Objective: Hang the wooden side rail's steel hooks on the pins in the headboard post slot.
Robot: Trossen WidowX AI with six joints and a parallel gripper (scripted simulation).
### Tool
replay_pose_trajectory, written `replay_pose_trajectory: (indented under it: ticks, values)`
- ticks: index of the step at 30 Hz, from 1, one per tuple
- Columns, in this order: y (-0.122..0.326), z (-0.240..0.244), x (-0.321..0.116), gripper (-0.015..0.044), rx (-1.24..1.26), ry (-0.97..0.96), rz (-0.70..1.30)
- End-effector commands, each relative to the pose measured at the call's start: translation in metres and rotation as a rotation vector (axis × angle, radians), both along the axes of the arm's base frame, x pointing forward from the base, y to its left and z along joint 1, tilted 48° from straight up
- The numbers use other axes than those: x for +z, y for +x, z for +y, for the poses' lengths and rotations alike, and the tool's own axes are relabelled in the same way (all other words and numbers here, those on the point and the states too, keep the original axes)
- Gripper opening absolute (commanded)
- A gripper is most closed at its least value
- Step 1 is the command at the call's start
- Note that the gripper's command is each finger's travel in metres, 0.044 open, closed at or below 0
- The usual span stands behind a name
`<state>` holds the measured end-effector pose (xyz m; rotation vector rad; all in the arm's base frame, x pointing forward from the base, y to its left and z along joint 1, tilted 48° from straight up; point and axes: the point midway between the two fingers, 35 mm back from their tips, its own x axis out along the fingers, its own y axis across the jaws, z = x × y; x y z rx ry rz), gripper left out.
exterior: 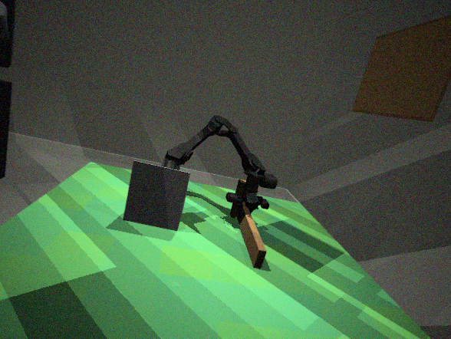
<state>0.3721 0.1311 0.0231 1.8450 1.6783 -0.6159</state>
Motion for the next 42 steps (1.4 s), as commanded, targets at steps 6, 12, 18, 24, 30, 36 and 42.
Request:
replay_pose_trajectory:
  ticks: [6, 12, 18, 24, 30, 36, 42]
  values:
    - [0.0017, -0.0006, 0.0004, 0.0000, -0.004, 0.006, -0.007]
    - [0.0018, 0.0002, -0.0003, 0.0000, -0.004, 0.006, -0.007]
    - [0.0020, 0.0009, -0.0010, 0.0000, -0.004, 0.006, -0.007]
    - [0.0021, 0.0017, -0.0016, 0.0000, -0.004, 0.006, -0.007]
    - [0.0022, 0.0024, -0.0023, 0.0000, -0.004, 0.006, -0.007]
    - [0.0023, 0.0031, -0.0029, 0.0000, -0.004, 0.006, -0.007]
    - [0.0024, 0.0038, -0.0035, 0.0000, -0.004, 0.006, -0.007]
